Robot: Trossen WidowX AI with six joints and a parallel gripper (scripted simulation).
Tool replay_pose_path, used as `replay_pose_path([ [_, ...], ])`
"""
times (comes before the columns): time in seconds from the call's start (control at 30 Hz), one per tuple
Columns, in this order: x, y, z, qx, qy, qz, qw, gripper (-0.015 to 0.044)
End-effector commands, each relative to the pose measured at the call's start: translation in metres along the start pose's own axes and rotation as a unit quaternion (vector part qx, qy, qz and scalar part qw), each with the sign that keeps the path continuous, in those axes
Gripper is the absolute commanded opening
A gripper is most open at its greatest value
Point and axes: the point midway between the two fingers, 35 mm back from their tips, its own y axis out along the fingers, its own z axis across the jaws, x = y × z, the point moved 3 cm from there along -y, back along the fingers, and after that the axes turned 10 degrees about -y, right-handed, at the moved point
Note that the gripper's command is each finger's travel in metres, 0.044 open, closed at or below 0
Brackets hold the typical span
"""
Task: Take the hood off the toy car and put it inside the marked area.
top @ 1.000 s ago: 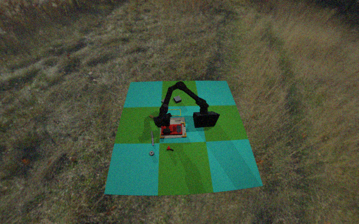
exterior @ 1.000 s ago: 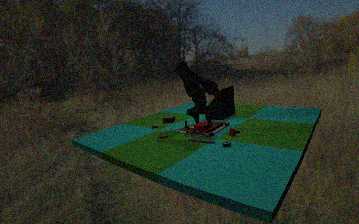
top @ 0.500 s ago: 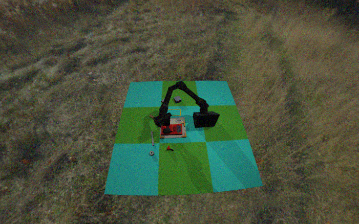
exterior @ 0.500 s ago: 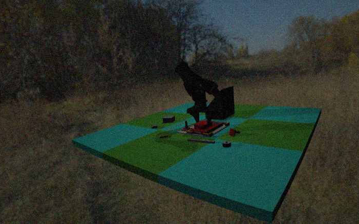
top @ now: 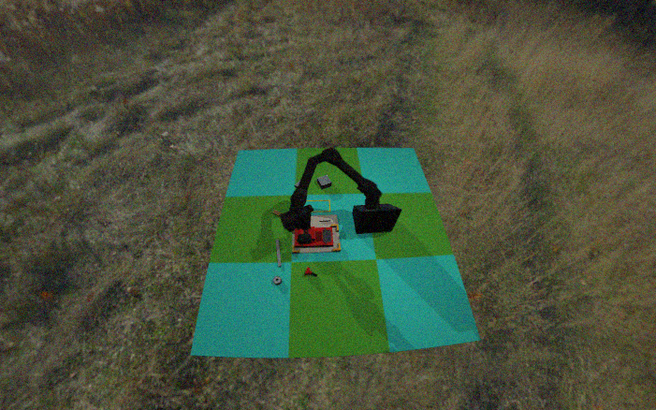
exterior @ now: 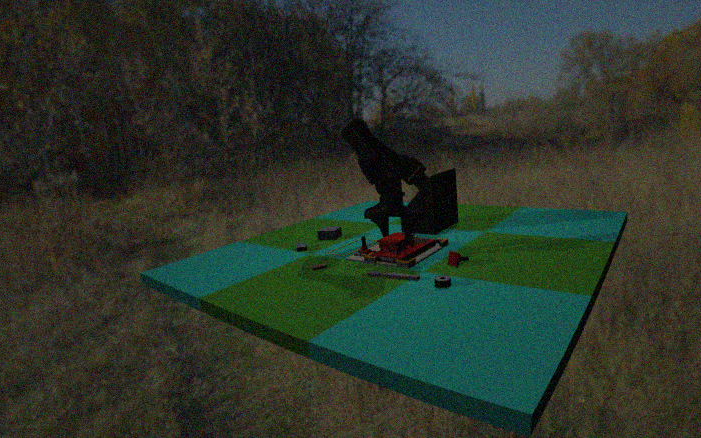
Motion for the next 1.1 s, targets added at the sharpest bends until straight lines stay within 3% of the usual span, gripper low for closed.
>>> replay_pose_path([
  [0.0, 0.001, -0.004, 0.0, 0.002, 0.002, -0.002, 1.0, 0.0],
  [0.43, 0.001, -0.015, 0.0, 0.002, 0.002, -0.002, 1.0, 0.0],
  [0.73, 0.0, -0.056, 0.001, 0.003, 0.002, -0.002, 1.0, 0.0],
  [1.07, -0.003, -0.052, -0.029, 0.005, -0.003, -0.001, 1.0, 0.0],
])
